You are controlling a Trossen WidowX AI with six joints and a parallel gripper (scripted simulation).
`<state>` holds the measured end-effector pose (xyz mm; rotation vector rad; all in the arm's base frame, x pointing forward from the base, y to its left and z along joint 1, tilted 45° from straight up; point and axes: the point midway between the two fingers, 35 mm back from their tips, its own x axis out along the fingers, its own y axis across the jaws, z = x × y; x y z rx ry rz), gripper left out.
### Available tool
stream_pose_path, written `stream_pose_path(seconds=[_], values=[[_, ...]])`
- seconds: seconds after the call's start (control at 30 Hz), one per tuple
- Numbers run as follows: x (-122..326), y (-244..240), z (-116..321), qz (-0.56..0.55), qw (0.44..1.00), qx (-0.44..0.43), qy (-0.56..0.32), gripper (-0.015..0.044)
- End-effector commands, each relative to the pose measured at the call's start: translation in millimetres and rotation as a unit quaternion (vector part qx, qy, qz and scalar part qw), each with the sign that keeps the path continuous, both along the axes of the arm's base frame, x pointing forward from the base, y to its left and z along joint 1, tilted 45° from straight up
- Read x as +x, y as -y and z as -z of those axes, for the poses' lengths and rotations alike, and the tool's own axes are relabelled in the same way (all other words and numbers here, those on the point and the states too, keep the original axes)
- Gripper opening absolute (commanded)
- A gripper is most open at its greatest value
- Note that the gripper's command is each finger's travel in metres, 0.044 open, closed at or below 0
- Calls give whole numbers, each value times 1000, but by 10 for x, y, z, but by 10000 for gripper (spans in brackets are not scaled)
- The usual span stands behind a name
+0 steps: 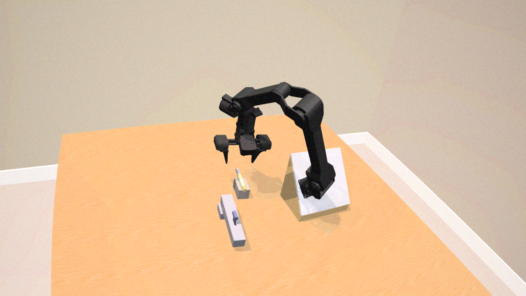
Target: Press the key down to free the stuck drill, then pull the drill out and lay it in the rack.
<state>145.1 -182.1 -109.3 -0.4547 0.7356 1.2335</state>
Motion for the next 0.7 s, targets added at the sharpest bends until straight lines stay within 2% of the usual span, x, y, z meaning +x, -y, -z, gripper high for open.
stream_pose_path(seconds=[0.0,0.27,0.33,0.67], values=[[63,-13,-18,-20,1000,-13,0,440],[876,-135,-503,-232,953,-188,40,440],[1023,-218,-676,-244,943,-219,48,440],[1888,-1128,-1655,-409,797,-402,188,440]])
